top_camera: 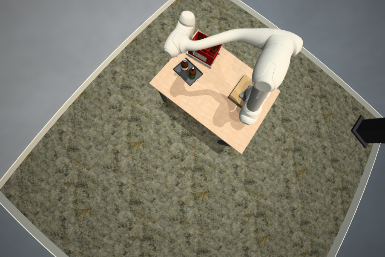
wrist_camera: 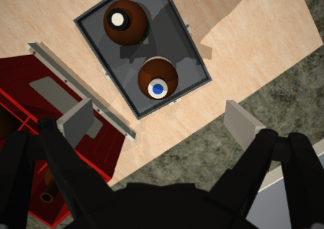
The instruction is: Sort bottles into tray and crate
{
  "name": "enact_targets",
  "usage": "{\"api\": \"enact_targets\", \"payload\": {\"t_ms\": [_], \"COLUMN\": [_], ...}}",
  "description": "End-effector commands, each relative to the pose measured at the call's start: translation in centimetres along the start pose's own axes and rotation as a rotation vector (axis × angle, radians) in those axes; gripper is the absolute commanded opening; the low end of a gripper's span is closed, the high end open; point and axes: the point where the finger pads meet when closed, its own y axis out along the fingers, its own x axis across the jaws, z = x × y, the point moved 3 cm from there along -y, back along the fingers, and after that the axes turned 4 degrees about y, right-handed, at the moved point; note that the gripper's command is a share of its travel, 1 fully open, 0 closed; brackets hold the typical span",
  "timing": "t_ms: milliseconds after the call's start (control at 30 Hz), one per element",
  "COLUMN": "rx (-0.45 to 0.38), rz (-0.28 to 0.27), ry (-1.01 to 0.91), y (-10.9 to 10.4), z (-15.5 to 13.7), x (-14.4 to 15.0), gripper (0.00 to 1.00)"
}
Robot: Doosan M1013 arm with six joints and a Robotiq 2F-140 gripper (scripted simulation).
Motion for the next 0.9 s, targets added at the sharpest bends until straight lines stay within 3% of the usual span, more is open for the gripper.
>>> {"api": "enact_targets", "payload": {"t_ms": [0, 600, 867], "rx": [0.000, 0.000, 0.000], "rz": [0.000, 0.000, 0.000], "ry": [0.000, 0.000, 0.000], "y": [-1.2, -4.6, -4.4], "z": [0.0, 0.0, 0.0], "x": [0.0, 0.0, 0.0], "gripper": [1.00, 1.00, 1.00]}}
